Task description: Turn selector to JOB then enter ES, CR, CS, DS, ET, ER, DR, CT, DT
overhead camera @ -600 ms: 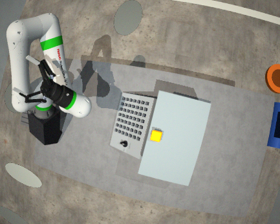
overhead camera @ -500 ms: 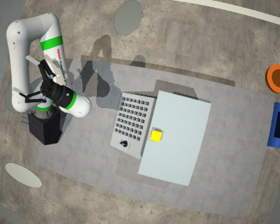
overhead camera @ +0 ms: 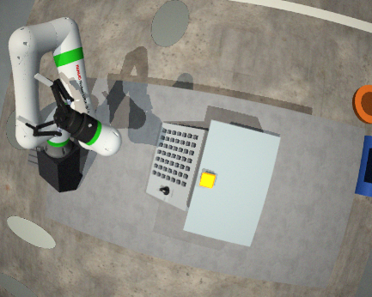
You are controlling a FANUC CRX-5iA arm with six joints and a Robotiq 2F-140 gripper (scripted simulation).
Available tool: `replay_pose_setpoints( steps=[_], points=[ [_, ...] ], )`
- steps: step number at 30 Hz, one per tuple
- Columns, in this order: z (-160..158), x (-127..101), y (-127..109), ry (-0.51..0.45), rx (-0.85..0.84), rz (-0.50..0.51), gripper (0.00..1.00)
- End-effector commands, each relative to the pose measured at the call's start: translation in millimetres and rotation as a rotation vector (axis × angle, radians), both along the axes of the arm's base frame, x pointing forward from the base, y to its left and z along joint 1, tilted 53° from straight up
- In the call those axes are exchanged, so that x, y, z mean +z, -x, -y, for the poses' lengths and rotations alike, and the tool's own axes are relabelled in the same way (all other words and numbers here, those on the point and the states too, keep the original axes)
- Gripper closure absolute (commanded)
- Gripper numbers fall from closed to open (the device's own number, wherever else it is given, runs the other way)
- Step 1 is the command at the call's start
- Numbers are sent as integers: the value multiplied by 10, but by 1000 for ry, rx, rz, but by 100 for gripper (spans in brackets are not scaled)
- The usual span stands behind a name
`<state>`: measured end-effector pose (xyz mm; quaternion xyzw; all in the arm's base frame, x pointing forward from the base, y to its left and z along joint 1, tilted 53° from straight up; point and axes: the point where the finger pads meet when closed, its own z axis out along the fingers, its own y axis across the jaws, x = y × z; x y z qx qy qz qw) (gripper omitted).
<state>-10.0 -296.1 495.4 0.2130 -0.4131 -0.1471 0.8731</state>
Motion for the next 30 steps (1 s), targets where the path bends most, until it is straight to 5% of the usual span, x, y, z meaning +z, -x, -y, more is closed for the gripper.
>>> replay_pose_setpoints(
  steps=[1,16,30],
  points=[
    [1,0,1,0,0,0,0],
    [131,-141,108,-12,-5,120,0],
    [478,-854,191,-50,-2,567,0]
  ],
)
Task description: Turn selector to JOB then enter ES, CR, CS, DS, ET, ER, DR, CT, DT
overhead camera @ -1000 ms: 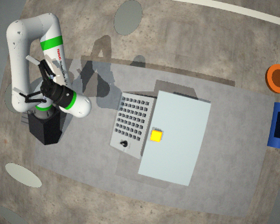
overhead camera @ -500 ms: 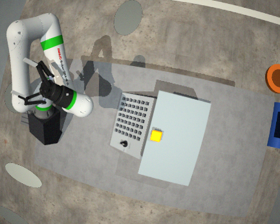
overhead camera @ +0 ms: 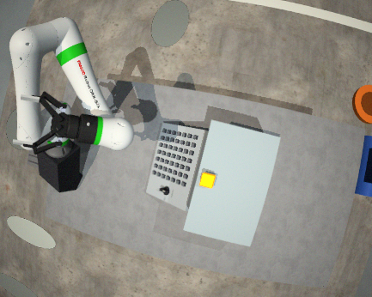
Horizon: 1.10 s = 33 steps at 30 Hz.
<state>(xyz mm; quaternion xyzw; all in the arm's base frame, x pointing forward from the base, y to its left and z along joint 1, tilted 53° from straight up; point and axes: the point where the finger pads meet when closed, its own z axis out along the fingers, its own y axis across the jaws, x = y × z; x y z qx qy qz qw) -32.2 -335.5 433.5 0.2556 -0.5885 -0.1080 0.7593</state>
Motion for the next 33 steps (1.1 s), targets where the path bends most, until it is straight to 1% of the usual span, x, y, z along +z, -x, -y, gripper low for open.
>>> replay_pose_setpoints(
  steps=[1,3,5,11,18,20,21,22,29,30,31,32,33],
  points=[
    [102,-294,-47,-12,3,167,0],
    [102,-294,-47,-12,3,167,0],
    [159,-514,-132,-21,6,288,0],
    [220,-845,-342,-35,11,471,0],
    [250,-1229,-741,-53,17,700,0],
    [250,-1229,-741,-53,17,700,0],
    [247,-1349,-915,-61,18,780,0],
    [243,-1407,-1010,-65,19,821,0],
    [191,-1652,-1555,-88,20,1030,0],
    [186,-1665,-1594,-89,20,1044,0],
    [114,-1794,-1669,-80,-16,1102,0],
    [112,-1798,-1671,-80,-18,1104,0],
    [25,-1935,-1663,-62,-69,1142,0]
  ],
)
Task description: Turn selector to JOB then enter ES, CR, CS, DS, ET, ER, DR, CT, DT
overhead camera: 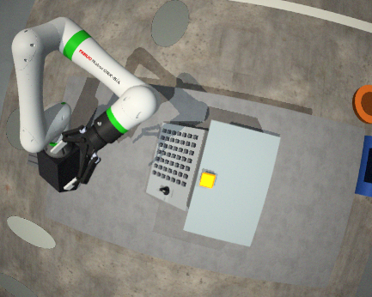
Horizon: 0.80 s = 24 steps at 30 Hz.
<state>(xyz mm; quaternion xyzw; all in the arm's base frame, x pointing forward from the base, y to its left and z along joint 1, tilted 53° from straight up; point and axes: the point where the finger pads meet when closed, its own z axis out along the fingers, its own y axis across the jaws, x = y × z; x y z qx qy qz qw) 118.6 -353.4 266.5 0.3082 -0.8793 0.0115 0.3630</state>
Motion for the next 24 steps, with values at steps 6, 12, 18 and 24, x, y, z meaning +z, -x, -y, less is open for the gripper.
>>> replay_pose_setpoints(
  steps=[6,12,18,24],
  points=[
    [-412,-612,-161,-48,-228,206,0],
    [-694,-920,-211,-75,-389,290,0],
    [-998,-1189,-307,-104,-565,366,0],
    [-1278,-1389,-434,-132,-732,424,0]
  ],
)
